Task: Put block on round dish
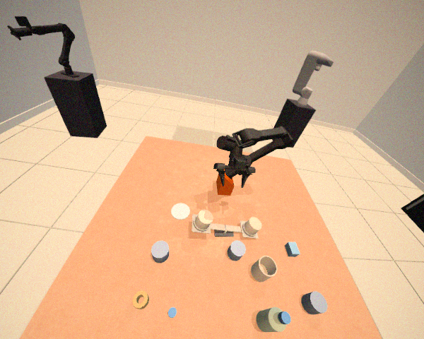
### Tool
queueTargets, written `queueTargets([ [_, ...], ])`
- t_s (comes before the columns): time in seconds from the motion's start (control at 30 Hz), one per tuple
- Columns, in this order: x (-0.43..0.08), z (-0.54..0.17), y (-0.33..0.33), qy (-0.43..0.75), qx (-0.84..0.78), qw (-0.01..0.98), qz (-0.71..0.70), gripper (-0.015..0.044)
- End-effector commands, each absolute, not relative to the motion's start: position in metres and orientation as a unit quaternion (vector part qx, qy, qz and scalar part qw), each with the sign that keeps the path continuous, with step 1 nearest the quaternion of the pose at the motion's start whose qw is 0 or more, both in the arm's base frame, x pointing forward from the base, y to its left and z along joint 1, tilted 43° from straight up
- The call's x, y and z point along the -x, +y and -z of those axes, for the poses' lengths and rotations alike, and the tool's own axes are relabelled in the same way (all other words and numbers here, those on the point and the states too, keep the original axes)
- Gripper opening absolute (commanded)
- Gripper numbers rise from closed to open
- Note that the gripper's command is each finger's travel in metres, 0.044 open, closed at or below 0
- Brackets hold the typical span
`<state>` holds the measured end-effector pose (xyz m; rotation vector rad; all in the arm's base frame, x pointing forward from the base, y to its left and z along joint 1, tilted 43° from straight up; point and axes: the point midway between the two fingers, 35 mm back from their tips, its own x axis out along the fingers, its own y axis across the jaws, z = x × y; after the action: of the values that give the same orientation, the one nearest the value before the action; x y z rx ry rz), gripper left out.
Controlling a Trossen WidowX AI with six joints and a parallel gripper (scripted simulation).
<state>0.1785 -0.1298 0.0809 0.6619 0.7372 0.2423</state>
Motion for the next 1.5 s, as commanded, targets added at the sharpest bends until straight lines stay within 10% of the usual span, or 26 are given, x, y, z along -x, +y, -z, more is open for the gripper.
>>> queueTargets([
  [0.0,-0.178,-0.078,-0.125,0.346,-0.342,0.866,-0.112,0.044],
  [1.47,-0.277,-0.09,-0.028,0.61,-0.627,0.477,0.085,0.044],
])
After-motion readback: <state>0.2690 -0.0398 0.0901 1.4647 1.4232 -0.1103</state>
